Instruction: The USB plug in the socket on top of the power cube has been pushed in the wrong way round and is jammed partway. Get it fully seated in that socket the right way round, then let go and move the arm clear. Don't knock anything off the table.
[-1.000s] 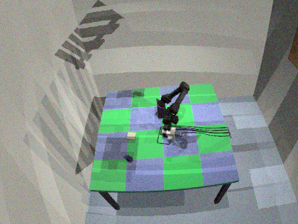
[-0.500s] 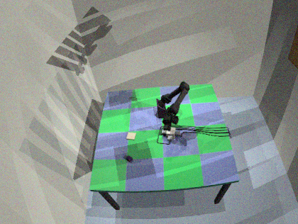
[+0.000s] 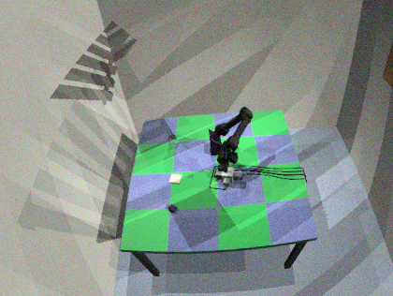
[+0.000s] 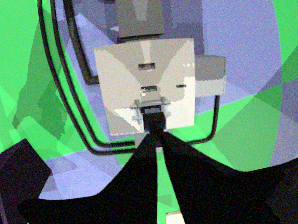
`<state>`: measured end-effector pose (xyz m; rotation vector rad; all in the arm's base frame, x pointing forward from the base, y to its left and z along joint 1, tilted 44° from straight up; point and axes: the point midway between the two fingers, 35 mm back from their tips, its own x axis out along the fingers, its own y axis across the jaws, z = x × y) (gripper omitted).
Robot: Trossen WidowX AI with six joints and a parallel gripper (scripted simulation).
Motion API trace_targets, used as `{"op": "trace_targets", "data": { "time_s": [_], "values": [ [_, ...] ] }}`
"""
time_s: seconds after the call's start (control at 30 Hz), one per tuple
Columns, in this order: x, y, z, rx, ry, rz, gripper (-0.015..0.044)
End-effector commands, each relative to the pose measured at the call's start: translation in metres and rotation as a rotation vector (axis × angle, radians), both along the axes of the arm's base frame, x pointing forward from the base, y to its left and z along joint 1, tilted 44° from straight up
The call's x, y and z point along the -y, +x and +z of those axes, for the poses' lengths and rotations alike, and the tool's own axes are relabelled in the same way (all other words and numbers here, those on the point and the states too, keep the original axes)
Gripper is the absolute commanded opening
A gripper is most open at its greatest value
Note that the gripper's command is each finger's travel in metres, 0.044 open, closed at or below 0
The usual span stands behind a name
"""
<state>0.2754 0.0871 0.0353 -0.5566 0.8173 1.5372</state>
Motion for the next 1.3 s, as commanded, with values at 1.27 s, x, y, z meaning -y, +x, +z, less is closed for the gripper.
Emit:
{"op": "trace_targets", "data": {
  "time_s": [1.27],
  "values": [
    [-0.0045, -0.0014, -0.0042, -0.004, 0.0, 0.0, 0.0]
  ]
}}
